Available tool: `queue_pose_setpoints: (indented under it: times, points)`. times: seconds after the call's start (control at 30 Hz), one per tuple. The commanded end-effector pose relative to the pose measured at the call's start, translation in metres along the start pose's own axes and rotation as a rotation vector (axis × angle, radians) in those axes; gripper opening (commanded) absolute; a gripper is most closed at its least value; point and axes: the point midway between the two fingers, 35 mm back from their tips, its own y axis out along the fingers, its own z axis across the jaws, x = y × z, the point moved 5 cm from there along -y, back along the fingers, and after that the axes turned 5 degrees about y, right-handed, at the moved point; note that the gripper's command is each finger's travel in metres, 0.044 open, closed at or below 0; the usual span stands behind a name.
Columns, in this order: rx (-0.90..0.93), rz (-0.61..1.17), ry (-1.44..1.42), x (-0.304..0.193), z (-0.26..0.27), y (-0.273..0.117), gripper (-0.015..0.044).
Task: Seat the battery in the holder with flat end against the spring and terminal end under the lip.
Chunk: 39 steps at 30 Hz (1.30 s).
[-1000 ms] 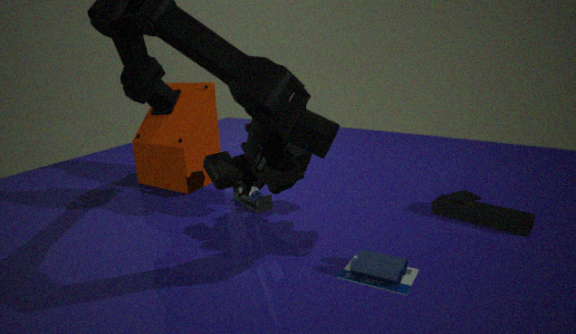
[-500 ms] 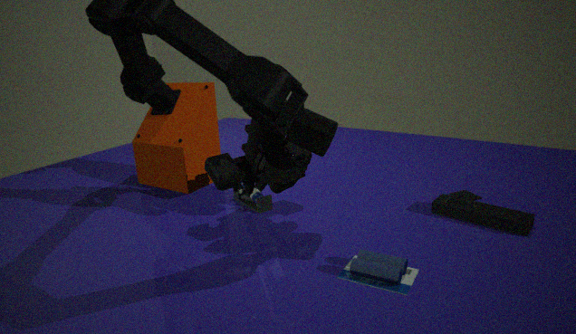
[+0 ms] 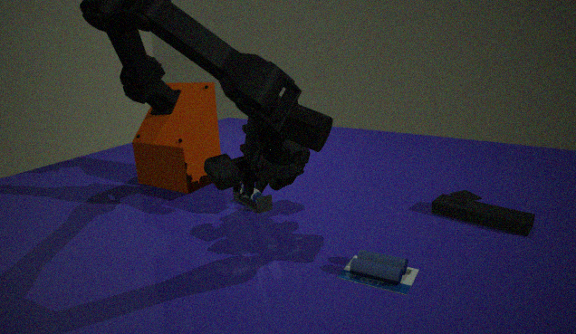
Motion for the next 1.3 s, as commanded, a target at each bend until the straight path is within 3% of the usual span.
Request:
queue_pose_setpoints:
  times: [0.0, 1.27]
  points:
    - [0.015, -0.039, 0.009, 0.003, 0.002, -0.001, 0.0062]
    - [0.028, -0.210, -0.006, -0.011, -0.002, 0.007, 0.0062]
